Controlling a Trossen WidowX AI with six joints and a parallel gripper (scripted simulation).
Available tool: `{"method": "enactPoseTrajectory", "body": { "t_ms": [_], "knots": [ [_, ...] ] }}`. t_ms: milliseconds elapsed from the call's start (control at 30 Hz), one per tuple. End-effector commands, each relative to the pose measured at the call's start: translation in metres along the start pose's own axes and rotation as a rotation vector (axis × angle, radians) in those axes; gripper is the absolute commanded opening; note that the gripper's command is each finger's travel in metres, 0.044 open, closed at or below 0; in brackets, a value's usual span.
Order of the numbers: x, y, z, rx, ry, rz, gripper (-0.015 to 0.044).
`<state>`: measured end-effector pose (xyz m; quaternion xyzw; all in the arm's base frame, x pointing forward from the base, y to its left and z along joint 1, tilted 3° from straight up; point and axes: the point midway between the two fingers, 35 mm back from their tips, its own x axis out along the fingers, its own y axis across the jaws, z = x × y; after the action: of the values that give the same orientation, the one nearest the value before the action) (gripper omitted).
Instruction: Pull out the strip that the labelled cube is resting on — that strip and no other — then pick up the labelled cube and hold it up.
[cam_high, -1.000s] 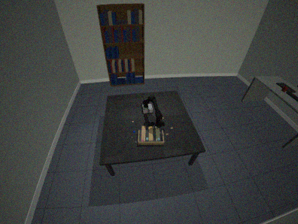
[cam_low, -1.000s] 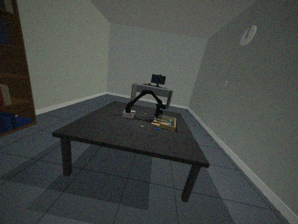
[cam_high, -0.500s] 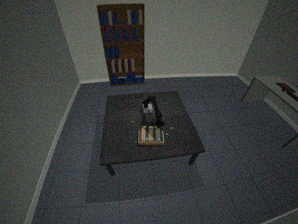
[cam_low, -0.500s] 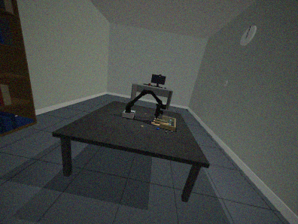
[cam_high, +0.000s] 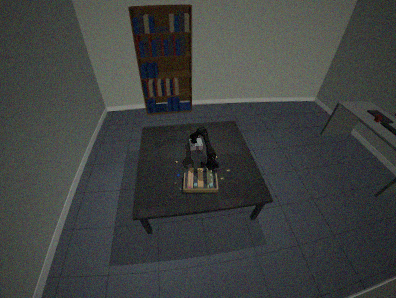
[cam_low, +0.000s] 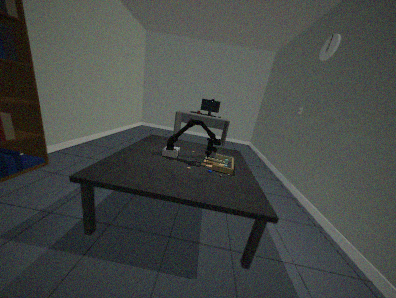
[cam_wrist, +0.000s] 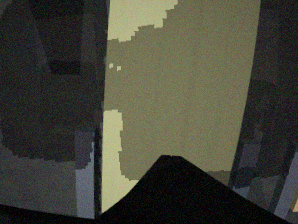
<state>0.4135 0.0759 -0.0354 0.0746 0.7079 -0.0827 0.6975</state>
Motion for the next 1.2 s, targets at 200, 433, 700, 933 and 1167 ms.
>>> {"method": "enactPoseTrajectory", "body": {
  "t_ms": [200, 433, 700, 933, 1167],
  "knots": [
    [0.004, 0.0, -0.009, -0.003, 0.001, 0.002, 0.0],
    [0.004, 0.0, -0.02, -0.003, 0.002, 0.002, 0.0],
    [0.005, 0.0, -0.032, -0.003, 0.003, 0.002, 0.0],
    [0.005, 0.0, -0.043, -0.003, 0.004, 0.002, 0.0],
    [0.006, 0.0, -0.053, -0.003, 0.005, 0.002, 0.0]
  ]
}}
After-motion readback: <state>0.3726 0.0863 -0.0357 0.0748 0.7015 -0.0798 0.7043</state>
